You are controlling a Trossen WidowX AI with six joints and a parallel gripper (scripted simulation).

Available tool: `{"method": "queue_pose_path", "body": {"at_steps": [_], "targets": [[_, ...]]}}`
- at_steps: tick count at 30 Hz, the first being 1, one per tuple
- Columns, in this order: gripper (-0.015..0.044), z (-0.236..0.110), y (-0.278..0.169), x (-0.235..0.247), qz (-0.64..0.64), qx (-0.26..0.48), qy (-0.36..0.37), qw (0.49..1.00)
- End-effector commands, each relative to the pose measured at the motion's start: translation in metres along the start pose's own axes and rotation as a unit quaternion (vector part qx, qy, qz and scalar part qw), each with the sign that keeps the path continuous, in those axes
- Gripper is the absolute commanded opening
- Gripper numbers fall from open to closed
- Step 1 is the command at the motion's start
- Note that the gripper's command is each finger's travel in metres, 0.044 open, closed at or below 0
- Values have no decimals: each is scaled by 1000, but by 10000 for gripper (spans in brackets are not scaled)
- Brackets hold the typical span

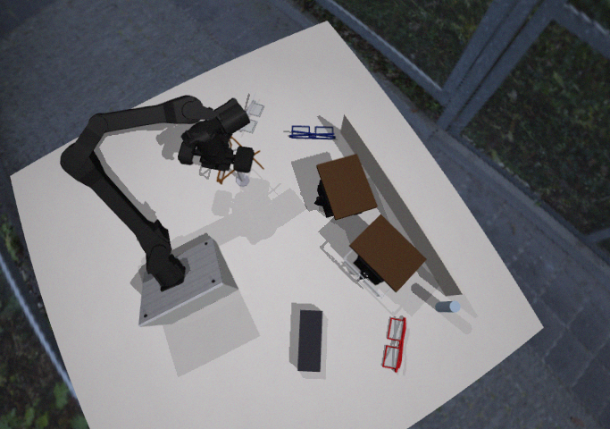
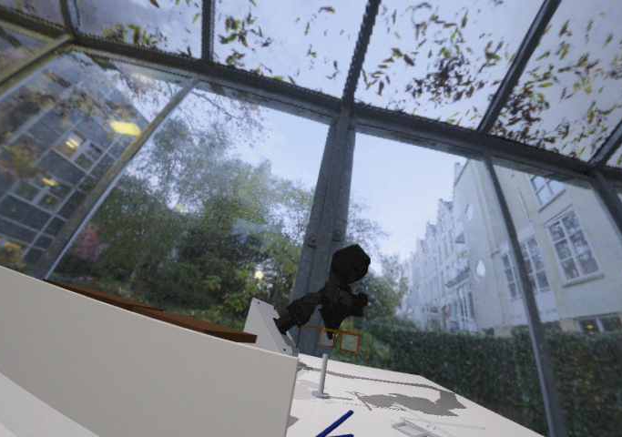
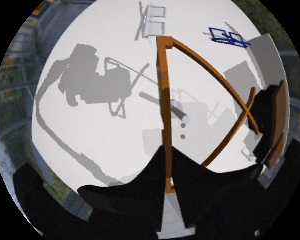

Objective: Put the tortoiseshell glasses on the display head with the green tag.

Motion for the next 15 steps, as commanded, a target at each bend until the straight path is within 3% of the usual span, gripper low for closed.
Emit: {"method": "queue_pose_path", "body": {"at_steps": [1, 6, 15], "targets": [[0, -2, 3, 3, -3, -4, 0, 1000], [0, 6, 3, 2, -3, -3, 0, 1000], [0, 51, 4, 2, -4, -5, 0, 1000]]}}
Point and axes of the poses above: the point midway between the two fingers, 35 mm back from their tips, its own z axis out along the fingers, its own x axis across the jaws, y = z × x, the point moved 4 cm from there along -z, back along the fingers, and after that the axes turned 12 degrees about -z, right-handed, at the moved point
